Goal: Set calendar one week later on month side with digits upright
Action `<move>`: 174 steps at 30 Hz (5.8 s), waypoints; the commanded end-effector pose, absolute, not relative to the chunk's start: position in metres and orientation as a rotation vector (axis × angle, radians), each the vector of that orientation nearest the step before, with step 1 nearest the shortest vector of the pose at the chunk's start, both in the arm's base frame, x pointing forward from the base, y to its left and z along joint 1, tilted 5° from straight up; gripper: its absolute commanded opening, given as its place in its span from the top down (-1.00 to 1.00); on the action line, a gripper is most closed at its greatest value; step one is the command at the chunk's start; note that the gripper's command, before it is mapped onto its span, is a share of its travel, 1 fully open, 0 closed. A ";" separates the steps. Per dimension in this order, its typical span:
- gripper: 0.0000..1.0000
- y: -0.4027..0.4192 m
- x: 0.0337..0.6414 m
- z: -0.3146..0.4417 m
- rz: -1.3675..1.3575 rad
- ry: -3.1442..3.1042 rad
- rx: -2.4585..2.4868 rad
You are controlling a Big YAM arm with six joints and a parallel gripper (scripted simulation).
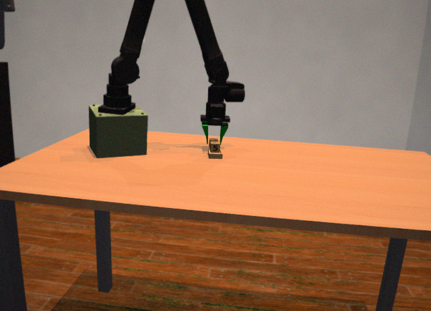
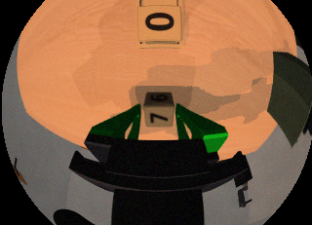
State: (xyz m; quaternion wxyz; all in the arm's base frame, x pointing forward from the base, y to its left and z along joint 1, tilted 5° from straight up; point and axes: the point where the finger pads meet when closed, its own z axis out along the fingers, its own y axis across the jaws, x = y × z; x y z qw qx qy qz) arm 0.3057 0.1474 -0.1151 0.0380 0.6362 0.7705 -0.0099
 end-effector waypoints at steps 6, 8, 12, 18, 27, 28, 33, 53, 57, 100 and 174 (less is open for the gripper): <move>0.08 0.149 0.317 -0.117 -0.006 2.359 1.938; 0.08 0.149 0.317 -0.117 -0.006 2.359 1.938; 0.46 0.149 0.317 -0.117 -0.006 2.359 1.938; 0.46 0.149 0.317 -0.117 -0.006 2.358 1.939; 0.46 0.149 0.317 -0.117 -0.006 2.358 1.939; 0.46 0.149 0.317 -0.117 -0.006 2.358 1.939; 0.46 0.149 0.317 -0.117 -0.006 2.358 1.939; 0.46 0.159 0.319 -0.085 0.022 2.353 1.934; 0.46 0.163 0.323 -0.069 0.038 2.346 1.936; 0.46 0.033 0.330 0.010 -0.013 2.384 1.908; 0.46 0.023 0.337 -0.061 -0.014 2.364 1.930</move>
